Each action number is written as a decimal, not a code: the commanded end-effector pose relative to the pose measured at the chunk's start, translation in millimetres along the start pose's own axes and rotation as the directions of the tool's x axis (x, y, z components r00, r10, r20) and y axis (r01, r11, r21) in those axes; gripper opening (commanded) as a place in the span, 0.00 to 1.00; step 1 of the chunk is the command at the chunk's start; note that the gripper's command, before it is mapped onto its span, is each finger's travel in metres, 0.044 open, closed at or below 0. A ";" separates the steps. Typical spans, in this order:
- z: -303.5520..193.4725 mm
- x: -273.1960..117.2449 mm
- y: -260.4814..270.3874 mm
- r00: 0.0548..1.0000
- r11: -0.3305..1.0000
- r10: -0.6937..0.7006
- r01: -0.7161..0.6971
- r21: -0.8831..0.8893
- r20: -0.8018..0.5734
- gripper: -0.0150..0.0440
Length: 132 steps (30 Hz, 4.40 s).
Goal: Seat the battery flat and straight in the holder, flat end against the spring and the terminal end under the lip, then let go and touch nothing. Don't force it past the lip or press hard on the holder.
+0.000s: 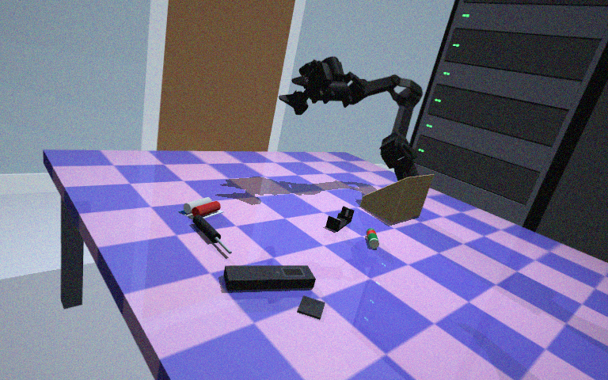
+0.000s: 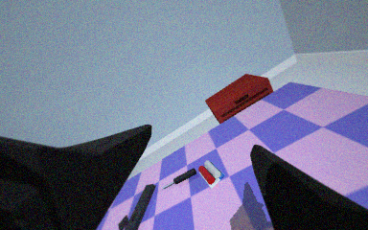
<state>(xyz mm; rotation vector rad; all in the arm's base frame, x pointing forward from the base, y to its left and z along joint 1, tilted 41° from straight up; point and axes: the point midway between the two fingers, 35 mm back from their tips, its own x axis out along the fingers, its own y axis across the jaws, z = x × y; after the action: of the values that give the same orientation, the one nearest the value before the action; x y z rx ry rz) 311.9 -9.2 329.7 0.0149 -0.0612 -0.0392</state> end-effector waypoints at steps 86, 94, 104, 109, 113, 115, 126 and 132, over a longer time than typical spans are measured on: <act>-426.3 -63.6 85.3 0.118 -0.379 -0.645 0.809 0.449 -0.755 0.66; -435.6 -62.7 76.4 0.118 -0.378 -0.646 0.809 0.450 -0.754 0.66; -437.2 -62.6 74.8 0.118 -0.378 -0.646 0.809 0.450 -0.754 0.42; -437.2 -62.6 74.8 0.118 -0.378 -0.646 0.809 0.450 -0.754 0.39; -432.6 -63.0 79.3 0.118 -0.378 -0.645 0.809 0.450 -0.755 0.39; -419.1 -64.6 91.8 0.118 -0.379 -0.644 0.809 0.449 -0.756 0.39; -395.6 -66.9 105.7 0.117 -0.302 -0.643 0.869 0.391 -0.757 0.39; -386.0 -63.3 100.3 0.117 -0.101 -0.643 0.967 0.235 -0.757 0.39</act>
<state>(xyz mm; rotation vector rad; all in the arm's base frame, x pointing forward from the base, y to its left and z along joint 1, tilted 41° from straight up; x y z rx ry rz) 275.2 101.2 -63.9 1.0648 0.3281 -1.4868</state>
